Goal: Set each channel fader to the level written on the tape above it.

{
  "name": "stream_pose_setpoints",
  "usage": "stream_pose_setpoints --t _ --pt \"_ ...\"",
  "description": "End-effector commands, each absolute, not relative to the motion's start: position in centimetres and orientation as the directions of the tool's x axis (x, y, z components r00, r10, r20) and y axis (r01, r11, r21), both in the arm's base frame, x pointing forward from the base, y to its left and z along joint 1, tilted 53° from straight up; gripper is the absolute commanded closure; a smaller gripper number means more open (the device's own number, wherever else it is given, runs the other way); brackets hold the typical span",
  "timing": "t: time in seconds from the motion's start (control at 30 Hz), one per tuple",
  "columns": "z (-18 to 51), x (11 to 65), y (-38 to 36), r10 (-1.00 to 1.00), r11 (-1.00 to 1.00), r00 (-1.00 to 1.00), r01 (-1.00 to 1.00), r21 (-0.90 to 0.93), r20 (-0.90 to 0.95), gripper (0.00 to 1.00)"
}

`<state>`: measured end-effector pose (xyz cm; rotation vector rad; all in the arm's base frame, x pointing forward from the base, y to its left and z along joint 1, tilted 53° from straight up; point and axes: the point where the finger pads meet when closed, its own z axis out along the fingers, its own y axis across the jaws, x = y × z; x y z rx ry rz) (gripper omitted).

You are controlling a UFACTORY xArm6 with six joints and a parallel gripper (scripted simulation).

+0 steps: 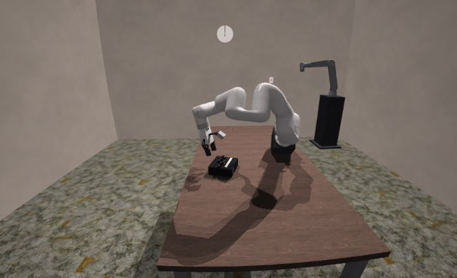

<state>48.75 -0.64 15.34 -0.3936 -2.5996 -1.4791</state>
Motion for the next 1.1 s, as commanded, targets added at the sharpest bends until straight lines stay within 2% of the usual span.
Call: stream_pose_setpoints --t 0.0,1.07 --pt "15.43 48.81 -0.76 0.165 0.488 -0.959 0.284 0.826 0.232 0.0" --pt "15.51 48.72 -0.81 0.185 0.482 -0.948 0.317 0.817 0.259 0.0"
